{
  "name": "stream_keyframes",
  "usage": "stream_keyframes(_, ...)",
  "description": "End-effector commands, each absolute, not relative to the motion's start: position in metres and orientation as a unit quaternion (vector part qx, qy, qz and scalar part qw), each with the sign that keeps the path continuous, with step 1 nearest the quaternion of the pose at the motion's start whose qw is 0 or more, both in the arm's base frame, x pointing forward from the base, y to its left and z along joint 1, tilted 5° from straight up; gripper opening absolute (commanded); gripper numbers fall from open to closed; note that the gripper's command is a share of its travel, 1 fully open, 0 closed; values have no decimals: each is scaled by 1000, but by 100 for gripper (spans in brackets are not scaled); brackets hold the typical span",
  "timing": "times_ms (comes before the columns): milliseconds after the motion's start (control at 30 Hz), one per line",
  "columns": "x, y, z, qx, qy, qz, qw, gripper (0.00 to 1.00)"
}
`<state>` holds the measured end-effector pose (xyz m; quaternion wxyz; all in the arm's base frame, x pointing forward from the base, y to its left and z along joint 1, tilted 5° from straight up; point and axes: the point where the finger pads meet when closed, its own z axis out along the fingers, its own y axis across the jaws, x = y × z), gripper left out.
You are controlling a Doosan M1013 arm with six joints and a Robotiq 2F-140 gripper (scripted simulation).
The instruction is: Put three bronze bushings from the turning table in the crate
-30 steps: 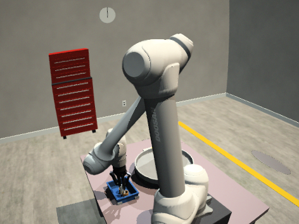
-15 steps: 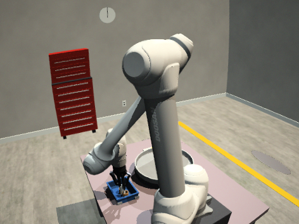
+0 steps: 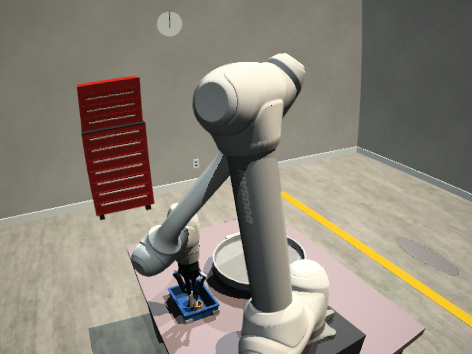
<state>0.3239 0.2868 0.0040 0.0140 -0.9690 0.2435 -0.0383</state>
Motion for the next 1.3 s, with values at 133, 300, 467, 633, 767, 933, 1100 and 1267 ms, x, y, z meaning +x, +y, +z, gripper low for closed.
stream_keyframes(133, 324, 287, 4, -969, 243, -38, 14, 0)
stream_keyframes(300, 324, 287, 3, -969, 243, -38, 14, 0)
stream_keyframes(467, 324, 287, 1, -969, 243, -38, 14, 0)
stream_keyframes(633, 324, 287, 0, -969, 243, -38, 14, 0)
stream_keyframes(767, 324, 287, -1, -969, 243, -38, 14, 0)
stream_keyframes(933, 324, 287, -2, -969, 243, -38, 14, 0)
stream_keyframes(1100, 324, 287, -2, -969, 243, -38, 14, 0)
stream_keyframes(1267, 324, 287, -2, -969, 243, -38, 14, 0)
